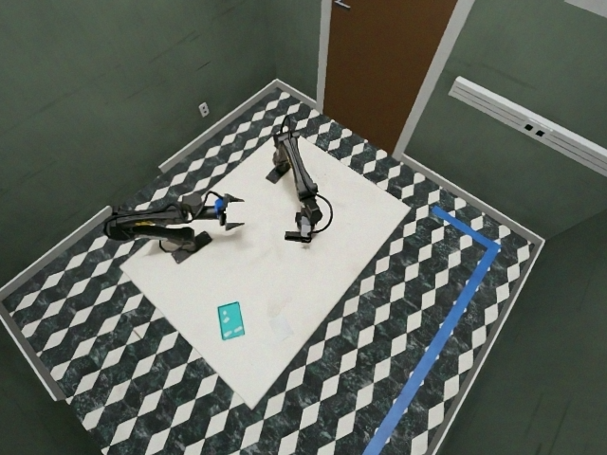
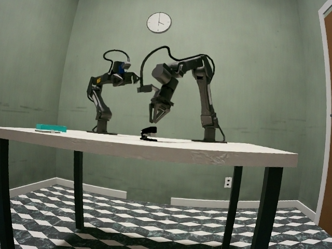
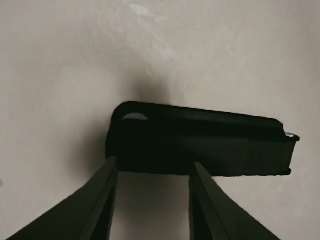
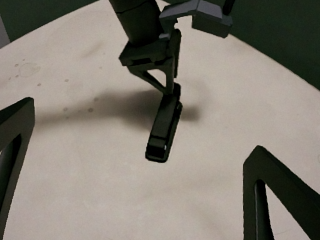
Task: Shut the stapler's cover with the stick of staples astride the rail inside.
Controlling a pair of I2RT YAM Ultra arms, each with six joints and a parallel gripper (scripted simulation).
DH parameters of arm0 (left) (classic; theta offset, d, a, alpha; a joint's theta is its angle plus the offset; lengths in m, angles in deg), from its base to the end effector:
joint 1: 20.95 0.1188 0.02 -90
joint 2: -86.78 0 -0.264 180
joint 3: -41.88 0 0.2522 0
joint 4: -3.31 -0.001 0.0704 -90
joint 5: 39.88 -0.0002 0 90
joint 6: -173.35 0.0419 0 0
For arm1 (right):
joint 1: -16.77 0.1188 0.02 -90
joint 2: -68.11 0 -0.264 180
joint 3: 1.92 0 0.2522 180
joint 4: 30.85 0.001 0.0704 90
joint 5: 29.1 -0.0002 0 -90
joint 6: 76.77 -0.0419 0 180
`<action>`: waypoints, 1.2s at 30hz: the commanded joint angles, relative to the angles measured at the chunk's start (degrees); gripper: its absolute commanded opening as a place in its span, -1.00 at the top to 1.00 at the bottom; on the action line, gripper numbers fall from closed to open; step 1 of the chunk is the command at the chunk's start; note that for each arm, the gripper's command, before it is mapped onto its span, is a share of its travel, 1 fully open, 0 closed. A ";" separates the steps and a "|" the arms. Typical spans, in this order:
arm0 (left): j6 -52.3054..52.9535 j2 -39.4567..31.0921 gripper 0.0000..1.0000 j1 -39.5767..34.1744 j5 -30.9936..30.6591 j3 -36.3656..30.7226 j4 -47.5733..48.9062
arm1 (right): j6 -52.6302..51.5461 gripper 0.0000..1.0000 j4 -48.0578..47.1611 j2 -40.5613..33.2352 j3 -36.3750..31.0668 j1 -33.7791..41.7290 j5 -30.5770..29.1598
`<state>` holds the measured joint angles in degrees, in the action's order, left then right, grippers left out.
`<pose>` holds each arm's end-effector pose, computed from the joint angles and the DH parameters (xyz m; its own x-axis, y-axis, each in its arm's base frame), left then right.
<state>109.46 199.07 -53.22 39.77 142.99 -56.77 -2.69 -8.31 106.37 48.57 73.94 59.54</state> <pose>0.3375 -0.2208 0.2084 -0.4664 0.8065 -0.3634 0.8678 0.4967 -0.0114 0.0920 0.1425 0.3154 -0.3203 0.0094 -0.9473 -0.7690 0.5813 0.2658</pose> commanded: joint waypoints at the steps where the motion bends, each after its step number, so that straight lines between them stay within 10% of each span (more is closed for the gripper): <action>1: -4.01 -2.76 -0.14 -1.37 3.36 -1.80 4.03 | 2.09 -1.00 -2.00 1.35 1.64 -2.72 -0.02; 4: -8.05 -6.48 -0.82 -3.05 4.55 -5.85 7.70 | 4.46 -1.00 -2.64 2.61 3.68 -7.76 -0.32; 7: -9.70 -8.22 -1.00 -3.71 5.27 -7.99 9.44 | 5.40 -1.00 -3.32 3.83 4.82 -10.77 -0.01; 21: -20.64 -21.60 -1.00 -7.92 9.49 -25.55 20.74 | 14.82 -1.00 -8.14 16.78 19.13 -47.05 0.73; 36: -20.51 -22.03 -1.00 -8.15 9.53 -25.84 20.66 | 15.94 -1.00 -9.64 22.02 24.09 -57.51 1.82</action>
<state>89.28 179.21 -60.74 48.99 117.11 -36.67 13.04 -17.01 127.92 70.78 16.96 60.59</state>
